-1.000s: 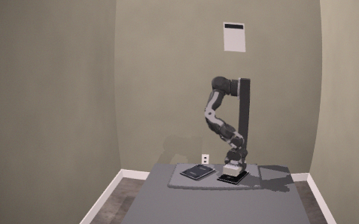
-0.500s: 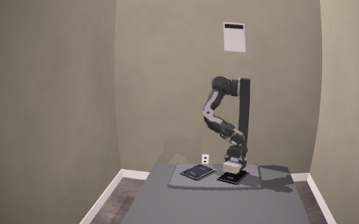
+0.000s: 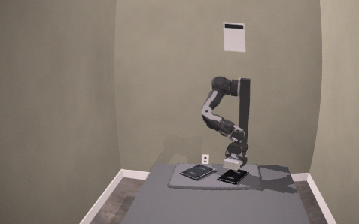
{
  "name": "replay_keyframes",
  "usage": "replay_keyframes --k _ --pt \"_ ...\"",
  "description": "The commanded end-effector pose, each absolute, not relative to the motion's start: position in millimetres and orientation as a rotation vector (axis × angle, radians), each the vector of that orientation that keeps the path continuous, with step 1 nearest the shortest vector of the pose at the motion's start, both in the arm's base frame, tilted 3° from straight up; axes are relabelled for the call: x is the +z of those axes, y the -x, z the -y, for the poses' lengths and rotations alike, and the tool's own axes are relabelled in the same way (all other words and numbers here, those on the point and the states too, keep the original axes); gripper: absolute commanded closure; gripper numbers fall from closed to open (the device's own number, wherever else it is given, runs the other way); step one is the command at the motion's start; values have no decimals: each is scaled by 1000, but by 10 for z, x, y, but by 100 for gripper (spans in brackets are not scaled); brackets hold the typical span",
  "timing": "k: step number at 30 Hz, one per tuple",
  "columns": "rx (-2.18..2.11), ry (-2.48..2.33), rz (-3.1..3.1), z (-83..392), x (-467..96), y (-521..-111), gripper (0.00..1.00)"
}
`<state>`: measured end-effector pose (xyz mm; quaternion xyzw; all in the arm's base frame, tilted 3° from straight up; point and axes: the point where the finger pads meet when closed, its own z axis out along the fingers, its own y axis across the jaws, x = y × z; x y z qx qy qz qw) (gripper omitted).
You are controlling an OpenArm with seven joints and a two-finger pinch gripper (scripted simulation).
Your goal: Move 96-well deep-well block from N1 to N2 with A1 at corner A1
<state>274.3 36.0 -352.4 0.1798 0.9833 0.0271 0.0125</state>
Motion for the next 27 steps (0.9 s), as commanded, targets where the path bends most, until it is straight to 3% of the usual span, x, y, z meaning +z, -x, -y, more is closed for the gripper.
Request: replay_keyframes --k 1,16,21,27 --pt "81 -570 -3059 -352 -3409 -2761 100" --pt "81 -570 -3059 -339 -3220 -2752 100" --pt "86 -772 -3019 43 -3245 -2717 100" --pt "86 -772 -3019 43 -3245 -2717 100"
